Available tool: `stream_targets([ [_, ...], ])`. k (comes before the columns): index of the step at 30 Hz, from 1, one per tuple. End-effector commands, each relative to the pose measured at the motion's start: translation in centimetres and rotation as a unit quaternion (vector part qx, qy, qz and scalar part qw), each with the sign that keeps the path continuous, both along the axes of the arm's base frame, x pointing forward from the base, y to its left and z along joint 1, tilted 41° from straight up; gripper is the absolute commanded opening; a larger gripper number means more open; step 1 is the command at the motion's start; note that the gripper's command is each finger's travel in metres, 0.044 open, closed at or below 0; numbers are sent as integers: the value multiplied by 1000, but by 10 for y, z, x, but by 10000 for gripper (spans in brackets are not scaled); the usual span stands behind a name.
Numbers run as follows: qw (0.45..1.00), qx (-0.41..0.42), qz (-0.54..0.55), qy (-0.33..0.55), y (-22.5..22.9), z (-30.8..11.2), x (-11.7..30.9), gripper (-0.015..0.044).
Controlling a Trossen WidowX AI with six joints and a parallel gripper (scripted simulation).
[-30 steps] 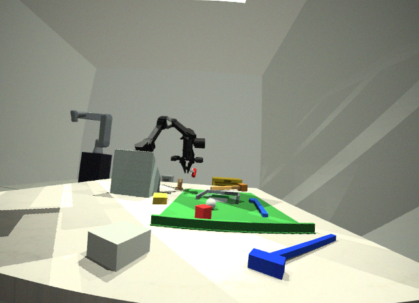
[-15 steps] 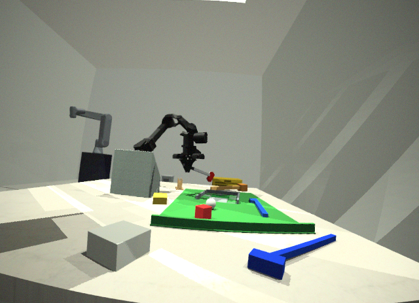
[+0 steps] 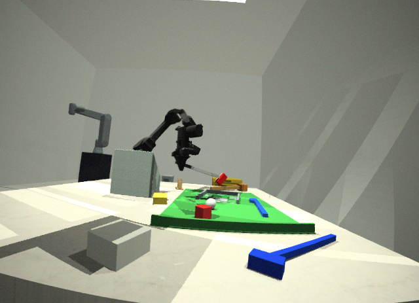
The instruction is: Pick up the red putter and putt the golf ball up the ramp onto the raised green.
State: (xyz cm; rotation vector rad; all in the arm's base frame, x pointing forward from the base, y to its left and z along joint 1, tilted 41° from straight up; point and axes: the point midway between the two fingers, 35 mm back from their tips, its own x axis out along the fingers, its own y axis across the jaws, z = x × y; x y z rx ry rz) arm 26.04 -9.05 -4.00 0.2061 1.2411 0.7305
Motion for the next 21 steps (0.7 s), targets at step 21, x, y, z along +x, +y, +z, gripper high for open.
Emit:
stream_targets([
  [21,941,50,-252,219,-81,-81,-83,0],
])
